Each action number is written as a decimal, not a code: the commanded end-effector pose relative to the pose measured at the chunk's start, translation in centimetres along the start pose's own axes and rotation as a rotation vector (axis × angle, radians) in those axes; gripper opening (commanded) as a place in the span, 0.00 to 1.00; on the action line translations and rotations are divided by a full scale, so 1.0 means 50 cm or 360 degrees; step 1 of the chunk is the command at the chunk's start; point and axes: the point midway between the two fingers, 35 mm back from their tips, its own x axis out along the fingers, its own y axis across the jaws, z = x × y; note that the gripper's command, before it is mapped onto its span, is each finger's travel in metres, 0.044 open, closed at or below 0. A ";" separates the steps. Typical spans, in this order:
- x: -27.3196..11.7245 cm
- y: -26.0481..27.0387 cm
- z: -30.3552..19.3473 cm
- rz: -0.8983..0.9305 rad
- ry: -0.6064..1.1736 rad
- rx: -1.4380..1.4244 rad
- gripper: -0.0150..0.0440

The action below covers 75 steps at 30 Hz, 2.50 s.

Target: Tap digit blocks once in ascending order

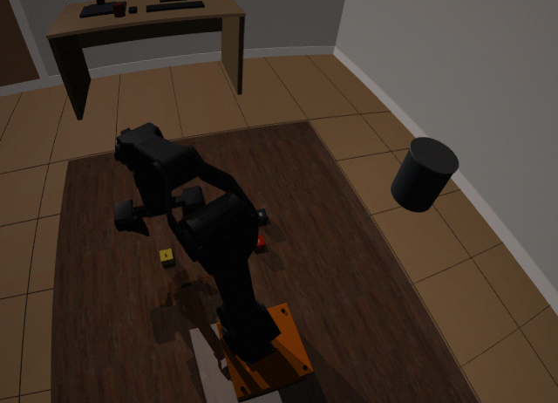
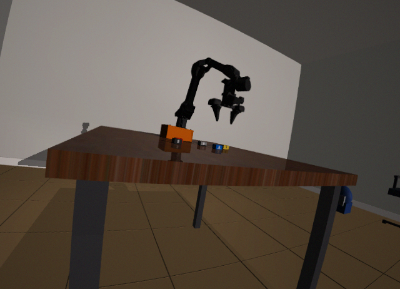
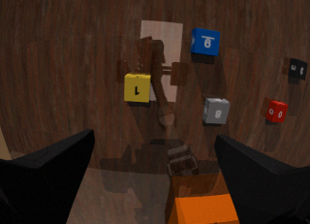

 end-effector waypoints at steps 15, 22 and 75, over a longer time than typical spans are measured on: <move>0.004 0.021 0.004 -0.0005 0.0010 0.0025 0.93; 0.004 -0.008 0.036 -0.0002 0.0012 0.0055 0.93; -0.006 -0.507 0.124 -0.0043 0.0002 0.0024 0.93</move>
